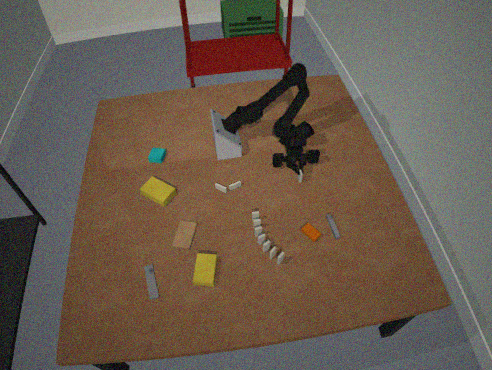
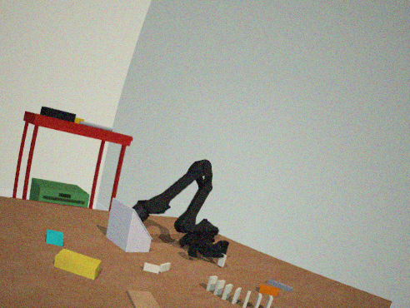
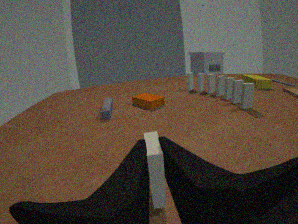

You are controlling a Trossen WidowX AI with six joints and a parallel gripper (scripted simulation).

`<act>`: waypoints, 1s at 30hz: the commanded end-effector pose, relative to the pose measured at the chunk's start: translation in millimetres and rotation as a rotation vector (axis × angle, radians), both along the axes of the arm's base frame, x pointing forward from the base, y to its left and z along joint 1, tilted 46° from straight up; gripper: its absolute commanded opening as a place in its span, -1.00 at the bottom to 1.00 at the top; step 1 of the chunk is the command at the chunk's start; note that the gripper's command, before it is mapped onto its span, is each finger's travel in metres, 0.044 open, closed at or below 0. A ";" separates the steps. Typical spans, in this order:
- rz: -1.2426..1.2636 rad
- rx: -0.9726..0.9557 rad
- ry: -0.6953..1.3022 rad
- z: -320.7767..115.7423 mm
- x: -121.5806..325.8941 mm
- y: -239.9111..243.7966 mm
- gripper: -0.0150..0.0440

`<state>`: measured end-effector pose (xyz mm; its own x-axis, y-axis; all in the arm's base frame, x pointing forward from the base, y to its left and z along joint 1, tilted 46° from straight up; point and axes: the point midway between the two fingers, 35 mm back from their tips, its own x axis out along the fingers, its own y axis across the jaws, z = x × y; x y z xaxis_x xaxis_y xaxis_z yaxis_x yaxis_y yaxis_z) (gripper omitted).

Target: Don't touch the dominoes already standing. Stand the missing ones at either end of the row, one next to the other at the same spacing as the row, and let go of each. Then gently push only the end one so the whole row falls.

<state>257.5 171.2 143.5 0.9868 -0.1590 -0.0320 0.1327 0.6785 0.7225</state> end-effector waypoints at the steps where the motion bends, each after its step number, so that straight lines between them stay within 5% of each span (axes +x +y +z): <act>1: -0.003 0.005 -0.001 -0.7 -0.3 0.3 -0.41; 3: -0.003 0.005 -0.001 -0.7 -0.3 0.3 -0.41; 19: -0.003 0.004 -0.001 0.3 -0.3 -0.5 1.00; 30: 0.001 -0.009 0.002 34.0 -4.0 -34.9 1.00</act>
